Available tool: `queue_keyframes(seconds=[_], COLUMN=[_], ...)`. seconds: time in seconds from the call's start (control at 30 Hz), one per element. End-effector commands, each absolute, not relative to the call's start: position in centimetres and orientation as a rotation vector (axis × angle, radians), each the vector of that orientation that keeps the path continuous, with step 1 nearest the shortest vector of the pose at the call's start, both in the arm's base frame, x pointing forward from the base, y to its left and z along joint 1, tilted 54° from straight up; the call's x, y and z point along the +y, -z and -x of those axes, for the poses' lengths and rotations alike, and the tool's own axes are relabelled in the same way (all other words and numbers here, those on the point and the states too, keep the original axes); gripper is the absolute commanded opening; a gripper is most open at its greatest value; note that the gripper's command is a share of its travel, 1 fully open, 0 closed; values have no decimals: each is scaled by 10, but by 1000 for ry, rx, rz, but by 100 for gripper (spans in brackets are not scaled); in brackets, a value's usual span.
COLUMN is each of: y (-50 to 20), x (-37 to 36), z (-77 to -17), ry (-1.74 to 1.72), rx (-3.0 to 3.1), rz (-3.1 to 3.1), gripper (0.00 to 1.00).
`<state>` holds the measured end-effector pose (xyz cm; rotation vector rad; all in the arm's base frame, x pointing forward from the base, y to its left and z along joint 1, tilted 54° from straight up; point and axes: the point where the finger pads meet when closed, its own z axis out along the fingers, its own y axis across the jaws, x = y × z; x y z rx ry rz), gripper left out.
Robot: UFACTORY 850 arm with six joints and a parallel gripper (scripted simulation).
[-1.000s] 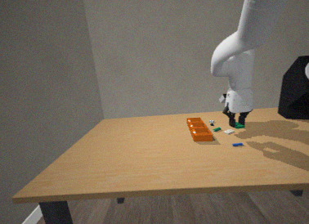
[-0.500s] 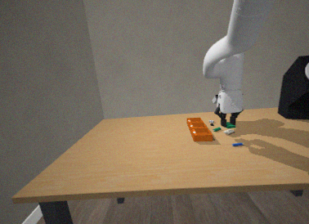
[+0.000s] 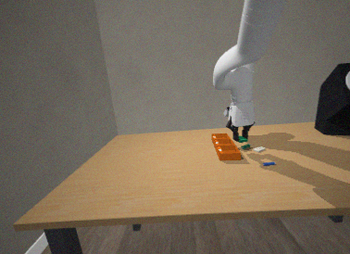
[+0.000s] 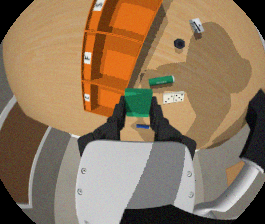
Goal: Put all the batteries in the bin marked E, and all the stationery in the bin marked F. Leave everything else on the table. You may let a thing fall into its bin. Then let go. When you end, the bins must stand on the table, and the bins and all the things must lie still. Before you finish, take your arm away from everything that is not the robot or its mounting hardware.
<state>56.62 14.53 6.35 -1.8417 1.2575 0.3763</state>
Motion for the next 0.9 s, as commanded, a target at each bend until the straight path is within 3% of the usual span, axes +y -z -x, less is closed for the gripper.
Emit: queue_keyframes(seconds=[0.0,0.33,0.87], y=[-59,-47,-47], x=[137,117,117], z=[-584,-628,-628], ry=[-310,-105,184], rx=[1137,765,185], rz=[1905,2069,2207], gripper=[0,0,0])
